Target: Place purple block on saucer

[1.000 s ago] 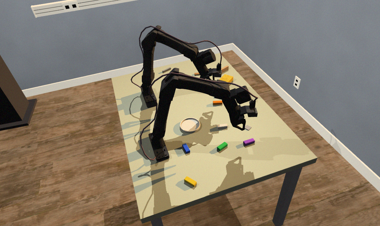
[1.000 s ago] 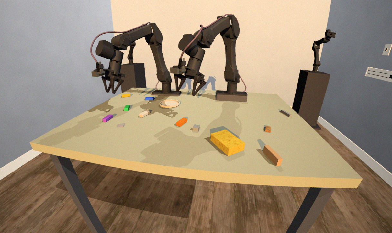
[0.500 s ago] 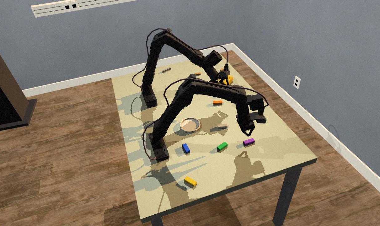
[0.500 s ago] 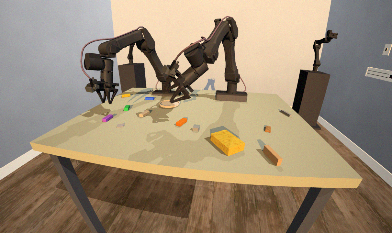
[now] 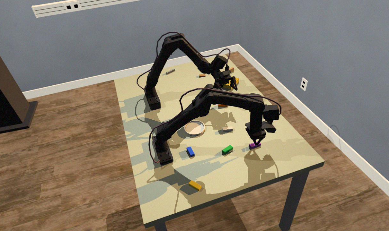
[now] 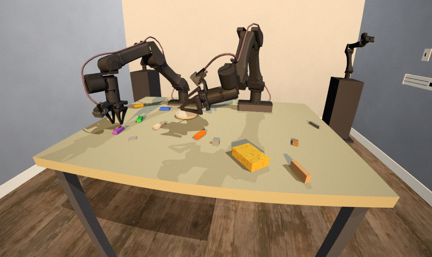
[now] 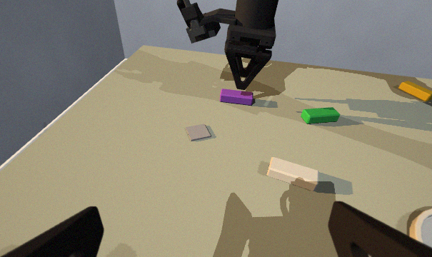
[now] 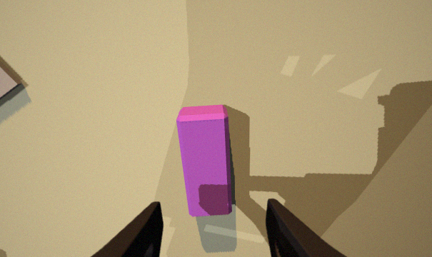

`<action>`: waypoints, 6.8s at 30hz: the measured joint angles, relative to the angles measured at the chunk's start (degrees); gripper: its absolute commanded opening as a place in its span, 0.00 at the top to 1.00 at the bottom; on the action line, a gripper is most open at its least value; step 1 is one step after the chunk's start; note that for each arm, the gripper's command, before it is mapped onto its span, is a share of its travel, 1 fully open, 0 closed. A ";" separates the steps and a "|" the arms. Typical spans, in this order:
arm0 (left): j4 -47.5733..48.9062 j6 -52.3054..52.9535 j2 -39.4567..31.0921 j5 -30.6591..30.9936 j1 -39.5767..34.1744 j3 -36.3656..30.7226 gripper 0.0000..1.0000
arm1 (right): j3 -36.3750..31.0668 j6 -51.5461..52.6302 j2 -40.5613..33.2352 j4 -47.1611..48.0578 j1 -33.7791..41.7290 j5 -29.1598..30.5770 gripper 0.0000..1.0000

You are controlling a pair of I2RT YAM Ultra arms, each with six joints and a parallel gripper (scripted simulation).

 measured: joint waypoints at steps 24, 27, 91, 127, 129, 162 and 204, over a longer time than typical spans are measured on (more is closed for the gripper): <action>14.05 -2.10 3.93 7.89 1.22 -1.51 0.00 | 5.64 -1.31 5.33 -2.16 0.44 0.04 0.61; 14.23 -2.12 3.93 7.89 1.22 -1.51 0.00 | 5.35 -1.31 5.31 -1.25 0.44 0.04 0.63; 14.23 -2.12 3.93 7.93 1.22 -1.51 0.00 | 4.35 -1.55 6.45 -1.36 0.46 0.04 0.82; -20.41 1.81 -47.74 -7.06 0.63 -29.68 0.00 | -42.56 10.58 -30.62 9.16 12.11 0.02 0.82; -25.16 1.81 -52.92 -8.55 0.15 -30.18 0.00 | -46.77 12.35 -34.05 9.60 14.03 0.02 0.82; -81.81 -14.25 -87.41 -44.92 -28.81 -10.40 0.00 | -69.77 30.36 -50.86 15.93 33.03 -0.55 0.82; -87.95 -27.61 -87.43 -65.68 -50.51 -5.42 0.00 | -80.32 38.84 -52.09 25.99 41.31 -0.61 0.82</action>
